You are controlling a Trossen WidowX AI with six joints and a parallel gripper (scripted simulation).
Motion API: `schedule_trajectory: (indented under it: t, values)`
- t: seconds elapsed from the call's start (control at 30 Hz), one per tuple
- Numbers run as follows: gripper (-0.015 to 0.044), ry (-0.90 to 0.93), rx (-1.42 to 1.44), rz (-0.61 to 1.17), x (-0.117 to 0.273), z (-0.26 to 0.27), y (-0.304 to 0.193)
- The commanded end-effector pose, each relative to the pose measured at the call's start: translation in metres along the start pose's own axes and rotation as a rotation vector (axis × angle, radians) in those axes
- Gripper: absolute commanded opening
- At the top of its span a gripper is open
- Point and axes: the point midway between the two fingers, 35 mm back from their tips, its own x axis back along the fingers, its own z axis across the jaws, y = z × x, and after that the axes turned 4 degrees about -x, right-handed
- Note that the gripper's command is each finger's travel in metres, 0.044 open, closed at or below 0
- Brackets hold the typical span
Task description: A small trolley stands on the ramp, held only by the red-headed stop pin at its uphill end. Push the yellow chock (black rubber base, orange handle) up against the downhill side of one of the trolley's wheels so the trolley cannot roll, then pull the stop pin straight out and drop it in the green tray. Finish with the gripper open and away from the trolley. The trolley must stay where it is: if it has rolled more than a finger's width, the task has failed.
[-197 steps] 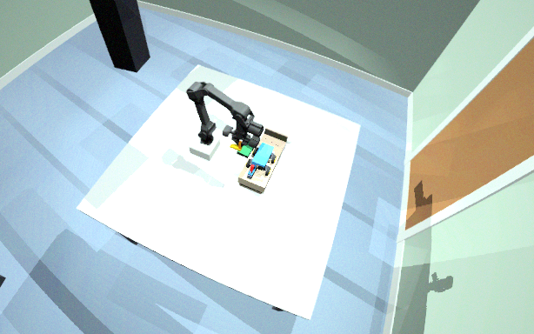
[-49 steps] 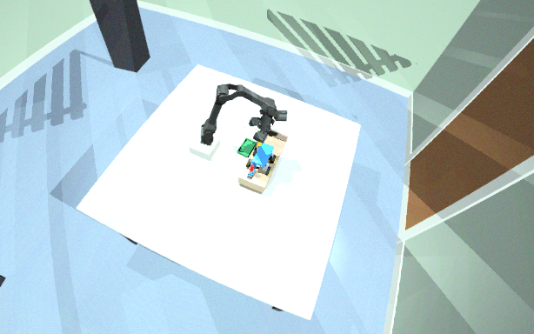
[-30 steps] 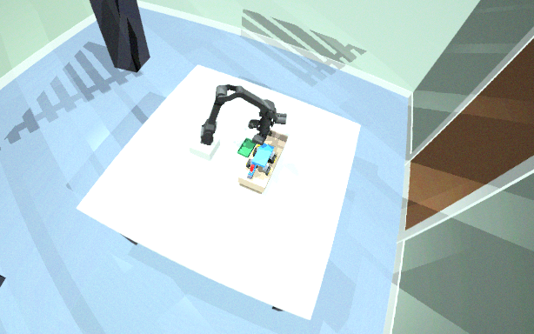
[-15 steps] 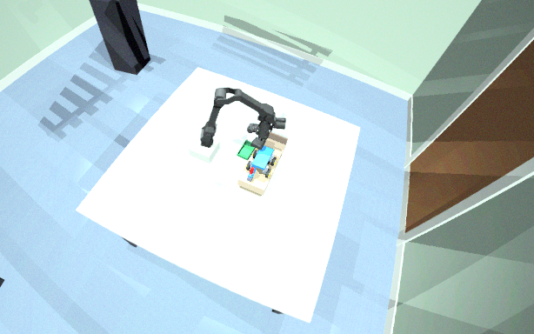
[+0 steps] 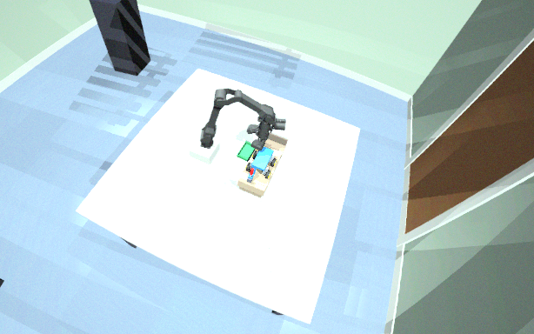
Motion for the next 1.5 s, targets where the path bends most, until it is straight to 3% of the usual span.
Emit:
schedule_trajectory:
  t: [0.0,0.7,0.83,0.93,0.97,1.47]
  values:
    - [0.019,0.001,-0.001,0.0,0.0,0.0,0.0]
    - [0.019,0.005,0.004,0.006,0.06,-0.001,0.001]
    - [0.0295,0.004,0.01,-0.004,0.051,-0.002,0.002]
    - [0.0216,-0.058,-0.016,0.015,0.065,-0.015,0.005]
    - [0.019,-0.055,-0.083,0.021,0.067,-0.008,0.001]
    - [0.019,0.061,-1.089,0.116,0.081,0.126,-0.046]
